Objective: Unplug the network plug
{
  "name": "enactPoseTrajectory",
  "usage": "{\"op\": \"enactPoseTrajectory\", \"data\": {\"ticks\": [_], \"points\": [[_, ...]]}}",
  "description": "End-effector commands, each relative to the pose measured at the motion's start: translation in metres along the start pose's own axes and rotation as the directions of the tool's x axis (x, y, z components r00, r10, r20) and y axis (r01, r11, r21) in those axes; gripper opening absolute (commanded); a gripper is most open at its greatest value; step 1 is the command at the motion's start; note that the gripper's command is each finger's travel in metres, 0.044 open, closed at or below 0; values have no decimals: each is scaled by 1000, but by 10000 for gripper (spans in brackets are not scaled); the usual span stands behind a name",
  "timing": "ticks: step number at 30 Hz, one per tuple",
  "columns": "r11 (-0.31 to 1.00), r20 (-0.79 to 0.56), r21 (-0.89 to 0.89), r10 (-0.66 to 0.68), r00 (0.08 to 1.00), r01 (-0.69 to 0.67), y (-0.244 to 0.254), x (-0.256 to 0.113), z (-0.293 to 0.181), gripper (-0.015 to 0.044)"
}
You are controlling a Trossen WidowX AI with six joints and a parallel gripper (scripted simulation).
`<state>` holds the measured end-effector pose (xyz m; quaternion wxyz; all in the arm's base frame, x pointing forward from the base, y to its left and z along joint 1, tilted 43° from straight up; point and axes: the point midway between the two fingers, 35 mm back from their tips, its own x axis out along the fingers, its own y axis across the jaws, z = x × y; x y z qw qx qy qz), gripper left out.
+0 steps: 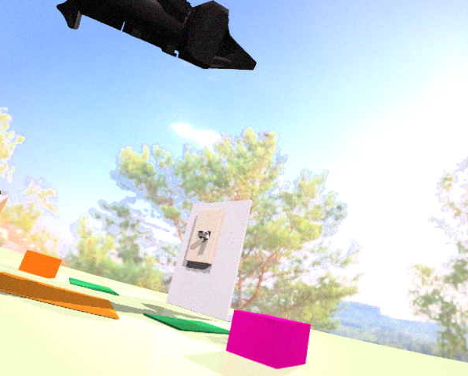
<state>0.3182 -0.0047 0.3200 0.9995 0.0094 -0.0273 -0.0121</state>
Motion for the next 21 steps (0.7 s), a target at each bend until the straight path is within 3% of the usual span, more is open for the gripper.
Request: {"op": "enactPoseTrajectory", "data": {"ticks": [1, 9, 21], "points": [[1000, -1, 2, 0, 1000, 0, 0, 0, -1, 374], [992, -104, 121, 33, 994, -20, -3, 15, -52, 164], [910, -299, 415, 135, 945, 1, -2, 18, -152, 156]]}}
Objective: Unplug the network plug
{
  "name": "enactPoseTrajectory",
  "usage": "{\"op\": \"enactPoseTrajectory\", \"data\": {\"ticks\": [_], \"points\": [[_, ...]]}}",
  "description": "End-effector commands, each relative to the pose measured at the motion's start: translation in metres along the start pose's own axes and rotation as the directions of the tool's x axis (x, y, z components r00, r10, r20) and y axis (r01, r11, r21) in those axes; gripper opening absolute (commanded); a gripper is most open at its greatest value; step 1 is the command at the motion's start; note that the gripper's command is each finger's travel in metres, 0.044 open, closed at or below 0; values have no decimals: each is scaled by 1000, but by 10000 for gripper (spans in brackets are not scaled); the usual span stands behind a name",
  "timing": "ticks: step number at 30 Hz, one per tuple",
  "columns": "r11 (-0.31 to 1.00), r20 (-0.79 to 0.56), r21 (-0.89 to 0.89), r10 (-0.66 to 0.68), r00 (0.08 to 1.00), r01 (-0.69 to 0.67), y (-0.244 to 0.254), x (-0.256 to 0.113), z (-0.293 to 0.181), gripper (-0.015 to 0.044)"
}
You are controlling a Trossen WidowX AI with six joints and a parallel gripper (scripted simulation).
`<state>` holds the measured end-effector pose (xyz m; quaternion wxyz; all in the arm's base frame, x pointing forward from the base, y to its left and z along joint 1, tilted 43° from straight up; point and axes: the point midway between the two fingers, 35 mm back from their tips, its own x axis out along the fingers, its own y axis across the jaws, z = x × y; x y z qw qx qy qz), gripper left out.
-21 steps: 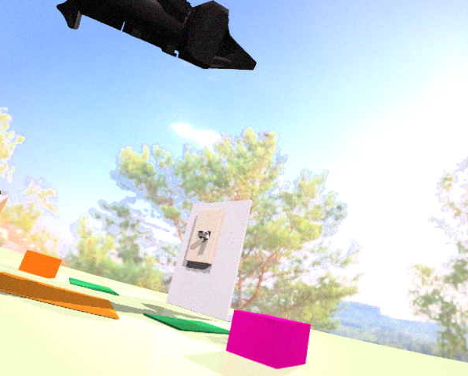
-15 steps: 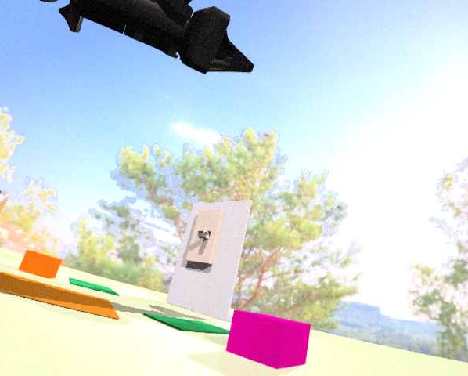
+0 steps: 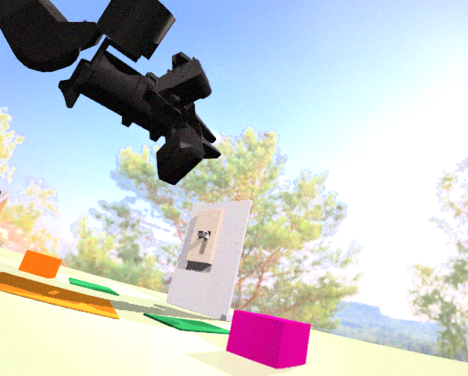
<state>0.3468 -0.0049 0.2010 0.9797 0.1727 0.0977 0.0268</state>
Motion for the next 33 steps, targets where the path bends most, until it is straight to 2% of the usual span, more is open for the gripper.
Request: {"op": "enactPoseTrajectory", "data": {"ticks": [1, 15, 24, 33], "points": [[992, -89, 125, 11, 996, 0, -13, 4, -37, 156], [869, -315, 486, 75, 946, 93, -38, -7, -136, 156], [867, -318, 490, 76, 945, 95, -38, -6, -137, 156], [867, -317, 490, 76, 945, 94, -39, 19, -136, 156]]}}
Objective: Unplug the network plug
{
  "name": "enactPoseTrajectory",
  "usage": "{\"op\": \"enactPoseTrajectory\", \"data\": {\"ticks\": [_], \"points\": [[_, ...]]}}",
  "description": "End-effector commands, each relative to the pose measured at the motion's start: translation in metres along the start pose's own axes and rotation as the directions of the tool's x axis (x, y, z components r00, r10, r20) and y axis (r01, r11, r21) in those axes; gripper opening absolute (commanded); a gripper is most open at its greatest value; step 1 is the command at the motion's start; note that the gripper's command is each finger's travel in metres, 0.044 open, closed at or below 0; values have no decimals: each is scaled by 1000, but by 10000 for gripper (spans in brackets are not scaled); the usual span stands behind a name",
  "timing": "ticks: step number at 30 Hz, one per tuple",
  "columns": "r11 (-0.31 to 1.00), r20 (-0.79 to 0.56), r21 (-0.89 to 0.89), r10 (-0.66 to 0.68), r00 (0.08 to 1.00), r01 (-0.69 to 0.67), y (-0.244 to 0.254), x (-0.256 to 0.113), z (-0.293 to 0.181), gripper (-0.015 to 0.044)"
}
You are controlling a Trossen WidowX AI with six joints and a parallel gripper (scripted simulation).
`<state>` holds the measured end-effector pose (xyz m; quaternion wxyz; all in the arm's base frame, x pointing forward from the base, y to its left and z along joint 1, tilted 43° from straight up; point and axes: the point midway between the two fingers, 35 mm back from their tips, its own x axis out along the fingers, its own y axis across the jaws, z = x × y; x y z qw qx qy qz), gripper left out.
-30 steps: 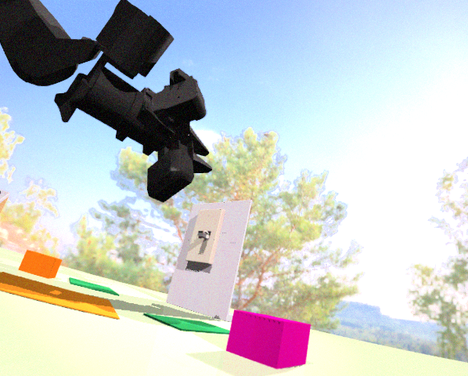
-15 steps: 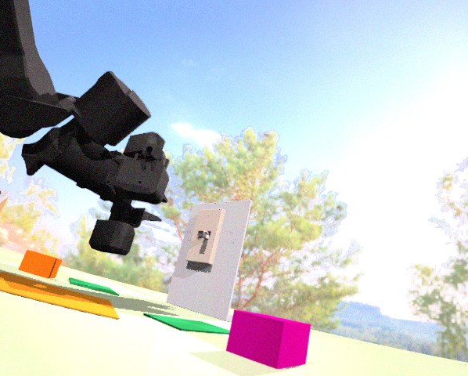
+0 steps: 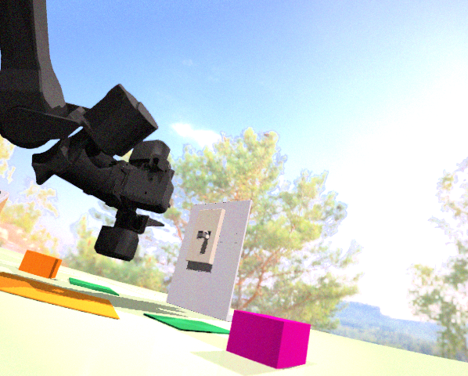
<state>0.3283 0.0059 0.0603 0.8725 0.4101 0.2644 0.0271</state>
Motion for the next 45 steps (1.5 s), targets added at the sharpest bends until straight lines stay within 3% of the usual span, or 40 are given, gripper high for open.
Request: {"op": "enactPoseTrajectory", "data": {"ticks": [1, 10, 45], "points": [[1000, 6, 6, -2, 1000, 2, 1, 13, 6, 156], [1000, 7, 6, -1, 1000, 1, -1, 41, 11, 156], [1000, 9, 5, 2, 1000, -2, 0, 88, 25, 156]]}}
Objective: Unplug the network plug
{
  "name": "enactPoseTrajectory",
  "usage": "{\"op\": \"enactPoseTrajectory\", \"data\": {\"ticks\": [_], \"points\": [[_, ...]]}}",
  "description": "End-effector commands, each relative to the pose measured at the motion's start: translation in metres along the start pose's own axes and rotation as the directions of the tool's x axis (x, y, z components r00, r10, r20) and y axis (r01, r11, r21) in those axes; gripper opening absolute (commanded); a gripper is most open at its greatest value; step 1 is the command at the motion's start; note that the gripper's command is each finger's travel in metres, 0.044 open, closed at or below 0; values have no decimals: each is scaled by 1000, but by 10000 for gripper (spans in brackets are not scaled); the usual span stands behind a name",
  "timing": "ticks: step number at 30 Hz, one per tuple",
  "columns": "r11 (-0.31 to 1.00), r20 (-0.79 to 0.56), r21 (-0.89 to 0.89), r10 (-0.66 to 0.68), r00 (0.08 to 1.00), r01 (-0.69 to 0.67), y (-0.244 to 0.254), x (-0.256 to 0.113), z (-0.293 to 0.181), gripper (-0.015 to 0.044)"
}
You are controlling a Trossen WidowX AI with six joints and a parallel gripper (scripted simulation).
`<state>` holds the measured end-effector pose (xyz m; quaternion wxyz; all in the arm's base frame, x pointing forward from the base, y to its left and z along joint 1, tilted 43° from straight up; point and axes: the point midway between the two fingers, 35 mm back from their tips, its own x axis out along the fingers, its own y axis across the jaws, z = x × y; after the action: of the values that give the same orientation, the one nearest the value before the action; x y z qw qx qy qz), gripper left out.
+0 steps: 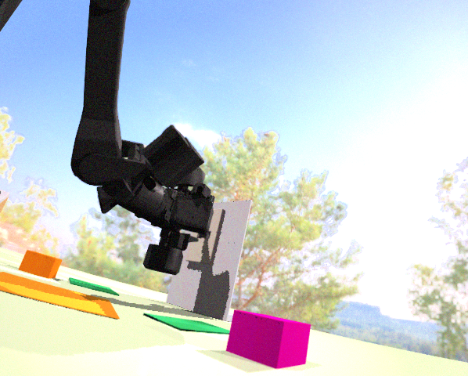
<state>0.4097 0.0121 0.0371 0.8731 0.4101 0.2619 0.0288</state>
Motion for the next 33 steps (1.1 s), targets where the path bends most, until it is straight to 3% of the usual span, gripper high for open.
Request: {"op": "enactPoseTrajectory", "data": {"ticks": [1, 10, 12, 27, 33], "points": [[1000, 5, 7, -3, 1000, 3, -1, 8, 3, 156], [1000, 6, 7, -3, 1000, 3, -1, 19, 5, 156], [1000, 6, 7, -3, 1000, 3, -1, 19, 5, 104], [1000, 6, 7, -3, 1000, 3, -1, 19, 5, 4], [1000, 6, 7, -3, 1000, 3, -1, 18, 5, 0]]}}
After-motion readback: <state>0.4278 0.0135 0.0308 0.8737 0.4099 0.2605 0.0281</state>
